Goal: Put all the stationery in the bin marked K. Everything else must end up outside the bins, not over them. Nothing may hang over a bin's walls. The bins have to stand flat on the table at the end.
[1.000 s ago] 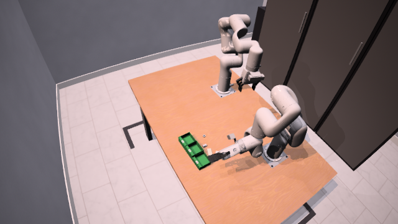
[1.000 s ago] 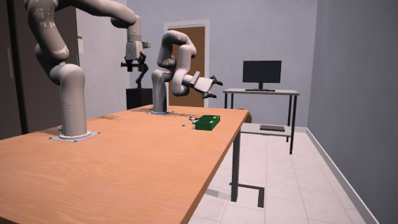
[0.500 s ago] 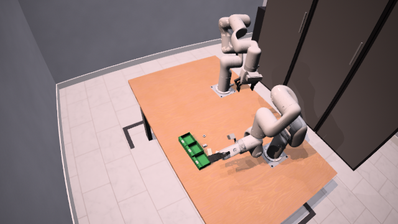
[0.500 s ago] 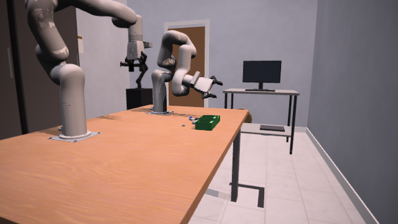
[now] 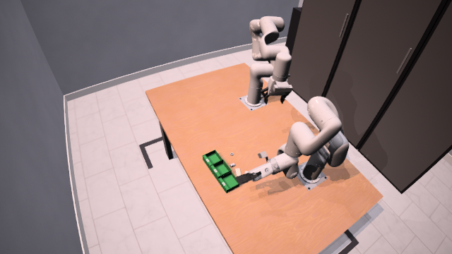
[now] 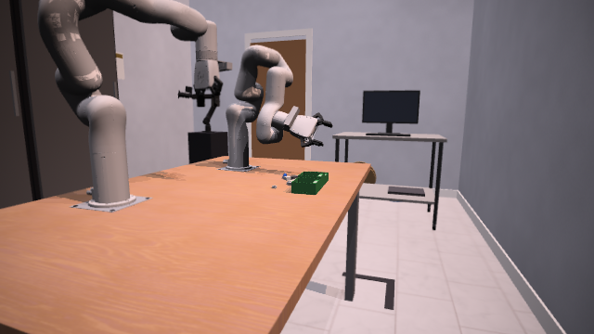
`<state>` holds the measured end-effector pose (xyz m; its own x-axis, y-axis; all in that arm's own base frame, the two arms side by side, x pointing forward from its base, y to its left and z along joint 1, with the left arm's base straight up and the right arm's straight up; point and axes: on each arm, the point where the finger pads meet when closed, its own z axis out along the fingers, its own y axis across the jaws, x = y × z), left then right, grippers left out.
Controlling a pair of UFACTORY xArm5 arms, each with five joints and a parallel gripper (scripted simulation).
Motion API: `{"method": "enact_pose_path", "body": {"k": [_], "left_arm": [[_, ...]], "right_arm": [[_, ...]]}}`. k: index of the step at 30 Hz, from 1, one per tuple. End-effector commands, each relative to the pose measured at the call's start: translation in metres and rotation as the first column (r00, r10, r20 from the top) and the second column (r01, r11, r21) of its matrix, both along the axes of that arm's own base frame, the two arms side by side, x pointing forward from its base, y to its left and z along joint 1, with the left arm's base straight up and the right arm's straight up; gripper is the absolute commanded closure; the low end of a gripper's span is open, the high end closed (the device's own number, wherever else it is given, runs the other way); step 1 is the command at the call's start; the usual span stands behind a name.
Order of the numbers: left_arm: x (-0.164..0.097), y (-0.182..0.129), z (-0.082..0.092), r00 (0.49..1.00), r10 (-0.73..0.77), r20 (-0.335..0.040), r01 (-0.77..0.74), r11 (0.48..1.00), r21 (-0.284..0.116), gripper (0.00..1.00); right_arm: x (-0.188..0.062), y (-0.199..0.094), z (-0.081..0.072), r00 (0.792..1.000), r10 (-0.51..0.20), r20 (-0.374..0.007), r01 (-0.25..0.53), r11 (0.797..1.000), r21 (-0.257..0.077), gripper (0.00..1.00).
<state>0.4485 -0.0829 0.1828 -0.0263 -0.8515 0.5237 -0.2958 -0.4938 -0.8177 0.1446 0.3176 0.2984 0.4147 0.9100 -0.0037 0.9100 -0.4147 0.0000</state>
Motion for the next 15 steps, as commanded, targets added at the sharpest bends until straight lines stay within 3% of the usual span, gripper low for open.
{"method": "enact_pose_path", "body": {"k": [1, 15], "left_arm": [[0.000, 0.000, 0.001, 1.000, 0.000, 0.002, 0.000, 1.000, 0.000, 0.00], [0.000, 0.000, 0.001, 1.000, 0.000, 0.002, 0.000, 1.000, 0.000, 0.00]], "right_arm": [[0.011, -0.004, 0.001, 0.999, -0.033, 0.002, 0.033, 0.999, 0.003, 0.00], [0.050, -0.027, 0.001, 0.987, -0.161, 0.002, 0.161, 0.987, 0.003, 0.00]]}}
